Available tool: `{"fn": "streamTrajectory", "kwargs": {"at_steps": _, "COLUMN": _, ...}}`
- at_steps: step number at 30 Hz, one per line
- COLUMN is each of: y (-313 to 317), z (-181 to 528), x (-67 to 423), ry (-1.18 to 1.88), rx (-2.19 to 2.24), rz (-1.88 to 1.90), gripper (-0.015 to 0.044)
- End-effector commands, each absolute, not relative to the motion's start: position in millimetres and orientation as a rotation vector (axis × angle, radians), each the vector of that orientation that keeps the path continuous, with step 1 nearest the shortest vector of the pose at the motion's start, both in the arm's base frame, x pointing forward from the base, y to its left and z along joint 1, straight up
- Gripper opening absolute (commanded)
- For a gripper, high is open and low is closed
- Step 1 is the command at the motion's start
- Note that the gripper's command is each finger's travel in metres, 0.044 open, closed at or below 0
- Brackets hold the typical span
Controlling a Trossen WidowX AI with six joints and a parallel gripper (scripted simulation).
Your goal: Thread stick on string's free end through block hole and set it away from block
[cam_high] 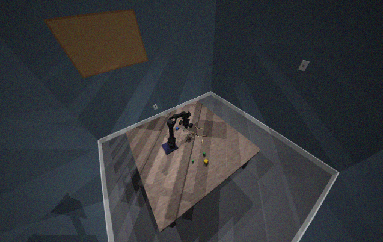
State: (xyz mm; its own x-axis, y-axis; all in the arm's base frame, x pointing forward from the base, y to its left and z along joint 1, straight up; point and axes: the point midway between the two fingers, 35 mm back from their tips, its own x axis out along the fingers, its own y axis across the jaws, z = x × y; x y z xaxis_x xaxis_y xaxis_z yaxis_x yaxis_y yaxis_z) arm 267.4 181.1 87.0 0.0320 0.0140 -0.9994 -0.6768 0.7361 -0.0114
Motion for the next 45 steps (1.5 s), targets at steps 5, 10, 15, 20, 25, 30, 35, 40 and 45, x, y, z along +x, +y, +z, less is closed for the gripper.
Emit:
{"fn": "streamTrajectory", "kwargs": {"at_steps": 5, "y": 188.6, "z": 87.1, "x": 269.0, "ry": 1.377, "rx": -0.813, "rz": 0.815, "gripper": 0.0}}
{"fn": "streamTrajectory", "kwargs": {"at_steps": 10, "y": 192.3, "z": 87.1, "x": 270.0, "ry": 1.316, "rx": -0.952, "rz": 0.95, "gripper": 0.0}}
{"fn": "streamTrajectory", "kwargs": {"at_steps": 15, "y": 196.0, "z": 87.1, "x": 271.1, "ry": 1.245, "rx": -1.089, "rz": 1.083, "gripper": 0.0}}
{"fn": "streamTrajectory", "kwargs": {"at_steps": 20, "y": 199.8, "z": 87.0, "x": 272.0, "ry": 1.163, "rx": -1.225, "rz": 1.214, "gripper": 0.0}}
{"fn": "streamTrajectory", "kwargs": {"at_steps": 25, "y": 203.5, "z": 86.9, "x": 272.9, "ry": 1.071, "rx": -1.358, "rz": 1.342, "gripper": 0.0}}
{"fn": "streamTrajectory", "kwargs": {"at_steps": 30, "y": 207.3, "z": 86.8, "x": 273.8, "ry": 0.967, "rx": -1.488, "rz": 1.468, "gripper": 0.0}}
{"fn": "streamTrajectory", "kwargs": {"at_steps": 35, "y": 211.1, "z": 86.6, "x": 274.6, "ry": 0.852, "rx": -1.616, "rz": 1.59, "gripper": 0.0}}
{"fn": "streamTrajectory", "kwargs": {"at_steps": 40, "y": 214.9, "z": 86.4, "x": 275.4, "ry": 0.725, "rx": -1.74, "rz": 1.709, "gripper": 0.0}}
{"fn": "streamTrajectory", "kwargs": {"at_steps": 45, "y": 216.0, "z": 86.3, "x": 275.6, "ry": 0.684, "rx": -1.776, "rz": 1.743, "gripper": 0.0}}
